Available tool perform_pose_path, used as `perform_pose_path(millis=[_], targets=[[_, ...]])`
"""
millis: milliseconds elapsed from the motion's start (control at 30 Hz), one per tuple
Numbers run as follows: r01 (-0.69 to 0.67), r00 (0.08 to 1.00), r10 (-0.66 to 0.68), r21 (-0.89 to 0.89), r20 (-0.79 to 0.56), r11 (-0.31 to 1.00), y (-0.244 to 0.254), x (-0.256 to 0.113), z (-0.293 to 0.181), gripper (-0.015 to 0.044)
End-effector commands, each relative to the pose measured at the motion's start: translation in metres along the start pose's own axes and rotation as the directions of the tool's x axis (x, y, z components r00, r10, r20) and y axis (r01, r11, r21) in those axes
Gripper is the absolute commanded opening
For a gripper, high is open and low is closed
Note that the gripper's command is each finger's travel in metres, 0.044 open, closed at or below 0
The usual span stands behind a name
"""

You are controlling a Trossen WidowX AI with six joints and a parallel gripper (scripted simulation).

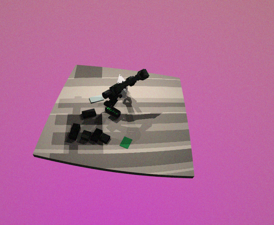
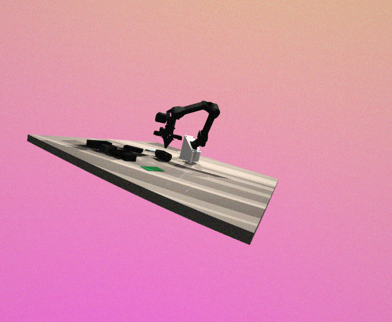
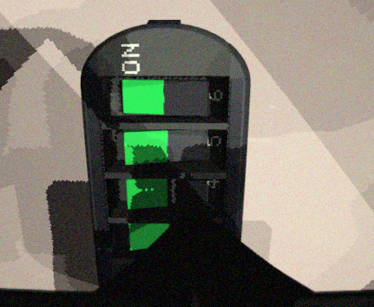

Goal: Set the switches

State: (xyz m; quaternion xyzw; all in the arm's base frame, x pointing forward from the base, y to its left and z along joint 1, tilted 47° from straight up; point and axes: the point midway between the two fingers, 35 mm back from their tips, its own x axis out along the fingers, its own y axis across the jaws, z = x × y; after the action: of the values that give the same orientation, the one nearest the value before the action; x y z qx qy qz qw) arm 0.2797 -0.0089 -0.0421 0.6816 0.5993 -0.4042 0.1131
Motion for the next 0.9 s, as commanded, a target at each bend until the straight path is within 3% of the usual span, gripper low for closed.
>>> perform_pose_path(millis=[0, 267, 867], targets=[[-0.002, 1.0, 0.002, -0.01, 0.005, 1.0, 0.001, -0.012, -0.001, 0.0], [-0.001, 1.0, 0.001, -0.01, 0.003, 1.0, 0.0, -0.012, -0.041, 0.0], [-0.001, 1.0, 0.001, -0.01, 0.003, 1.0, 0.001, 0.01, -0.041, 0.0]])
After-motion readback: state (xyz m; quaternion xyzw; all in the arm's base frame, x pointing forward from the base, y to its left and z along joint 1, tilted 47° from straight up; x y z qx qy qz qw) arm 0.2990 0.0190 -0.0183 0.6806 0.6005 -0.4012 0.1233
